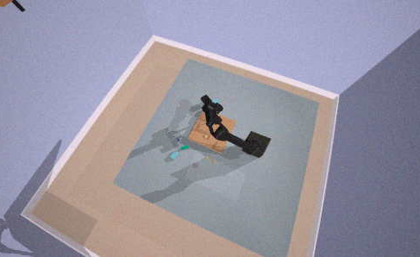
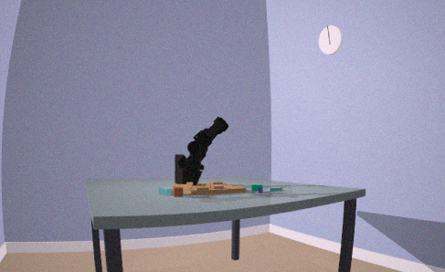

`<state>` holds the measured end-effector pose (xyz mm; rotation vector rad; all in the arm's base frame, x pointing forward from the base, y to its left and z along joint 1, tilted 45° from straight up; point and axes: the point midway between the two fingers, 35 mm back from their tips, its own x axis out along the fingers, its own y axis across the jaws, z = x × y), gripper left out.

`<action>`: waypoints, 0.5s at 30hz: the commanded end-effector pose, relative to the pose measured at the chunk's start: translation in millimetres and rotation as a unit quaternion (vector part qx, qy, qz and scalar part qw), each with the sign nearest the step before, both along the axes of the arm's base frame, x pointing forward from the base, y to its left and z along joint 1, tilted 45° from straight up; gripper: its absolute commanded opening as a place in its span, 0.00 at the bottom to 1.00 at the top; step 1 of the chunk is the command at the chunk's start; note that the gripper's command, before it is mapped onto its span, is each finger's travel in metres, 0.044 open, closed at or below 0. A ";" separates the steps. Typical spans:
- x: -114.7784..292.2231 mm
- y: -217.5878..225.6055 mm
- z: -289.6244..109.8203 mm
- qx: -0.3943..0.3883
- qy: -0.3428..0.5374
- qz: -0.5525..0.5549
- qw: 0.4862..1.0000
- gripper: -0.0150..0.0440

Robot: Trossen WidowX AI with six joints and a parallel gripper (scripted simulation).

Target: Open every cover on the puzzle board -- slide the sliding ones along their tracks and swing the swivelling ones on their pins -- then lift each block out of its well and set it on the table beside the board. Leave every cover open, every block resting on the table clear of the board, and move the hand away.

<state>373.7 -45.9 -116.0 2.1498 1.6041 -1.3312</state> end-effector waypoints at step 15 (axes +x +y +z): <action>-1.4 9.2 -8.8 0.003 0.003 -0.001 1.000 0.50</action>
